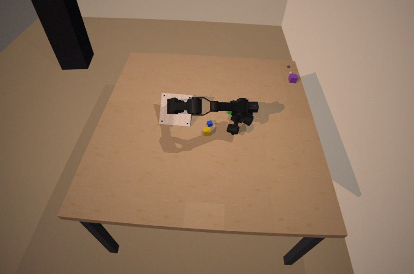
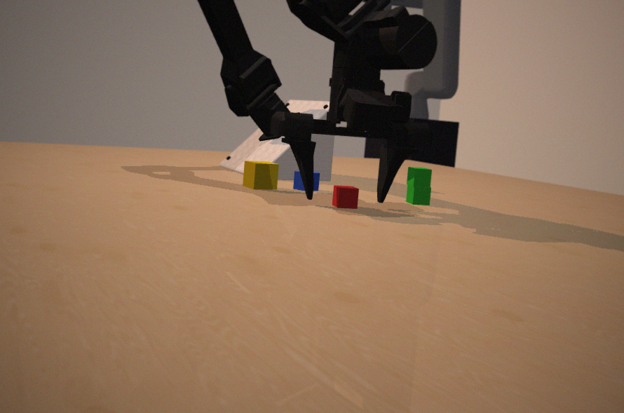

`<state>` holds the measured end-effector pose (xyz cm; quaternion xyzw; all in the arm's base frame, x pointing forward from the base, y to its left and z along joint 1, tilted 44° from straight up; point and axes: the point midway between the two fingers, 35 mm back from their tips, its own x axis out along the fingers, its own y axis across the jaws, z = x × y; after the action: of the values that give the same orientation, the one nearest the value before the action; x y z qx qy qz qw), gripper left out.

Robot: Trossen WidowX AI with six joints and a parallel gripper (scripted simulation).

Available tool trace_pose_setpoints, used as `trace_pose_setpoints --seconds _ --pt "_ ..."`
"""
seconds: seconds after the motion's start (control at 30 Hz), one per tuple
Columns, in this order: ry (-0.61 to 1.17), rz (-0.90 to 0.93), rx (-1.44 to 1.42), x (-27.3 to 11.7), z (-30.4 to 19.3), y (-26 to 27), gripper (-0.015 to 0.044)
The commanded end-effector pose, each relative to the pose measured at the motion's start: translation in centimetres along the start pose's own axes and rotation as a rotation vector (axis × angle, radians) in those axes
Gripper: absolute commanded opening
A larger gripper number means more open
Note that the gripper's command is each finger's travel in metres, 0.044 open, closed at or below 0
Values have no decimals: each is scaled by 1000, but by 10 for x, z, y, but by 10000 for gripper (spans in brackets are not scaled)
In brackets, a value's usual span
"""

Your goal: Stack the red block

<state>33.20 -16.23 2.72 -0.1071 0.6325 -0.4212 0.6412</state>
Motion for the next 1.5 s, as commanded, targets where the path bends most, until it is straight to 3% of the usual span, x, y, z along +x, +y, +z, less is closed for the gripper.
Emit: trace_pose_setpoints --seconds 0.0,0.37,0.63,1.47 --pt "-1 -3 -6 0 0 0 361" --pt "-1 -3 -6 0 0 0 72" --pt "-1 -3 -6 -1 0 0 0" --pt "1 2 -6 -116 0 1 0"
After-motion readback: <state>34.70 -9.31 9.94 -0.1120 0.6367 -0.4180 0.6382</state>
